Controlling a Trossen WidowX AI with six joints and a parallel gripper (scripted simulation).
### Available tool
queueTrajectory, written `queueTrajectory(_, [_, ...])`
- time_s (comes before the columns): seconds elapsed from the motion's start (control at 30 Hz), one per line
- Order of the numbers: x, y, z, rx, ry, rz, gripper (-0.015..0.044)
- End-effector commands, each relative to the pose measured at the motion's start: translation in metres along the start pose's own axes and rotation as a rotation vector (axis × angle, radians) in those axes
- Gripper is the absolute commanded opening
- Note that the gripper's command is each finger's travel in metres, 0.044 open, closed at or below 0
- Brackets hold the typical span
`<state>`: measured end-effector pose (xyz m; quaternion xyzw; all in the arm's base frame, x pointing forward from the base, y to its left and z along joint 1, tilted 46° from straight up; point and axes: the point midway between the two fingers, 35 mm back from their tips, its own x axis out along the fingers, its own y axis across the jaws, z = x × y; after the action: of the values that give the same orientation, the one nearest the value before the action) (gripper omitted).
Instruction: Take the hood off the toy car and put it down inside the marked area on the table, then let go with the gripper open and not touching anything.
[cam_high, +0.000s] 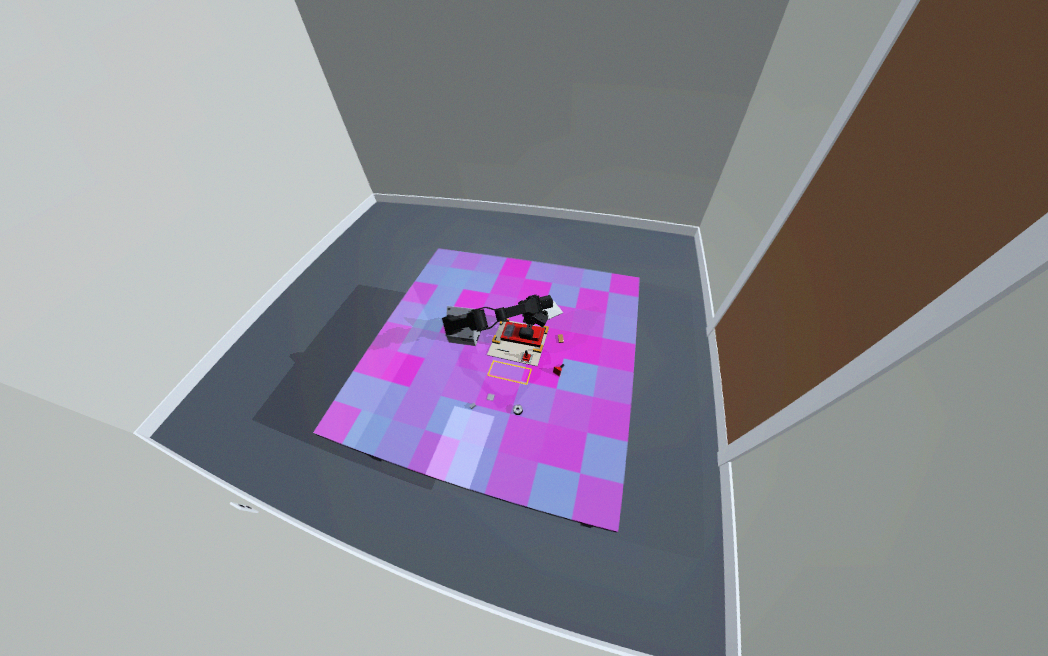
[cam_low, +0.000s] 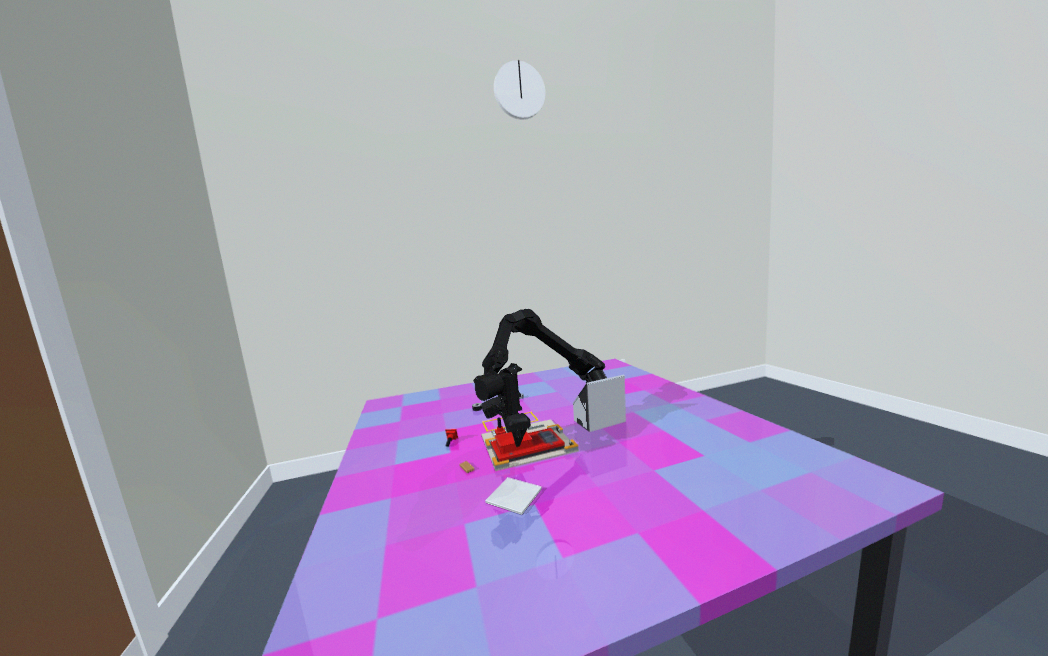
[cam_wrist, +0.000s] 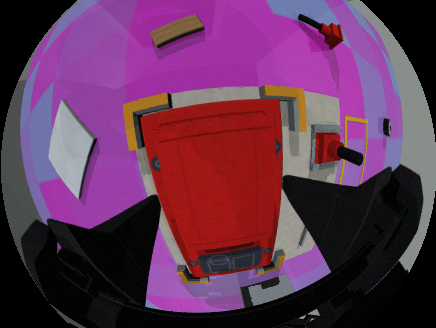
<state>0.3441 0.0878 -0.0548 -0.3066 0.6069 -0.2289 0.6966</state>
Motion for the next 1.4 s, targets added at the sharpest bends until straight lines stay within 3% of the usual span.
queueTrajectory(0.0, [0.003,0.0,0.0,-0.005,-0.002,-0.003,0.044])
queueTrajectory(0.37, [0.008,-0.001,0.0,-0.005,-0.002,-0.004,0.044])
queueTrajectory(0.5, [0.006,0.0,0.0,0.0,0.0,0.0,0.0335])
queueTrajectory(0.8, [0.006,0.0,0.0,0.0,0.0,0.0,0.0275])
queueTrajectory(1.13, [0.001,0.0,0.0,0.0,0.0,0.0,0.0012])
queueTrajectory(1.37, [-0.003,0.0,0.0,0.0,0.0,0.001,0.0])
